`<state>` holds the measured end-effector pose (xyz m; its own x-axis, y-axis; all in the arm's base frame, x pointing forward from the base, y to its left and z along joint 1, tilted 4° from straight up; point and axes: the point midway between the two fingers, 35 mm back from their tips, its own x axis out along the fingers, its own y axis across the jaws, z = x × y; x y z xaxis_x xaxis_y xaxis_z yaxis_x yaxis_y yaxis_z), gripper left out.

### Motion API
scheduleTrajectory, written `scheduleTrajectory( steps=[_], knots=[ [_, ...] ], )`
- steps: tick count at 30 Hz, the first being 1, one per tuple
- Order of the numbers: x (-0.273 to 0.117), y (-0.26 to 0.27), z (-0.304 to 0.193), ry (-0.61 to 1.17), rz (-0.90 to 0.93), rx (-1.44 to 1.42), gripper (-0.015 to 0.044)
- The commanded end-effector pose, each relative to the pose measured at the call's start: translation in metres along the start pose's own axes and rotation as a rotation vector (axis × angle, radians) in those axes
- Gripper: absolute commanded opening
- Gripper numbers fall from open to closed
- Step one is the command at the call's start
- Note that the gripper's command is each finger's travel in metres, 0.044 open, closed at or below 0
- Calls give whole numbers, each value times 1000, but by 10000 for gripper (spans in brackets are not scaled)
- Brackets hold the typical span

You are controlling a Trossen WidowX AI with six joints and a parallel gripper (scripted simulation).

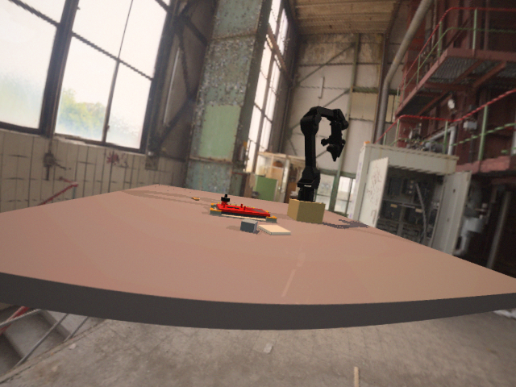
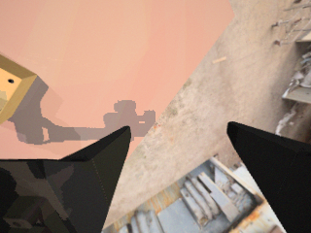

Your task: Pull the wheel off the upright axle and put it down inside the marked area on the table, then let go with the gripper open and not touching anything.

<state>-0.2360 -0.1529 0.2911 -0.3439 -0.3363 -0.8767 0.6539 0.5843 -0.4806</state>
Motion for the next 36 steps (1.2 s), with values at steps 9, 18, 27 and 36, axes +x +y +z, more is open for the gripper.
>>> scheduleTrajectory(
  steps=[9,18,27,36],
  knots=[
    [18,-7,76,-130,23,-99,300],
    [28,16,190,-260,99,-222,300],
    [24,90,298,-357,237,-332,300],
    [7,203,375,-373,364,-443,300]
  ],
)
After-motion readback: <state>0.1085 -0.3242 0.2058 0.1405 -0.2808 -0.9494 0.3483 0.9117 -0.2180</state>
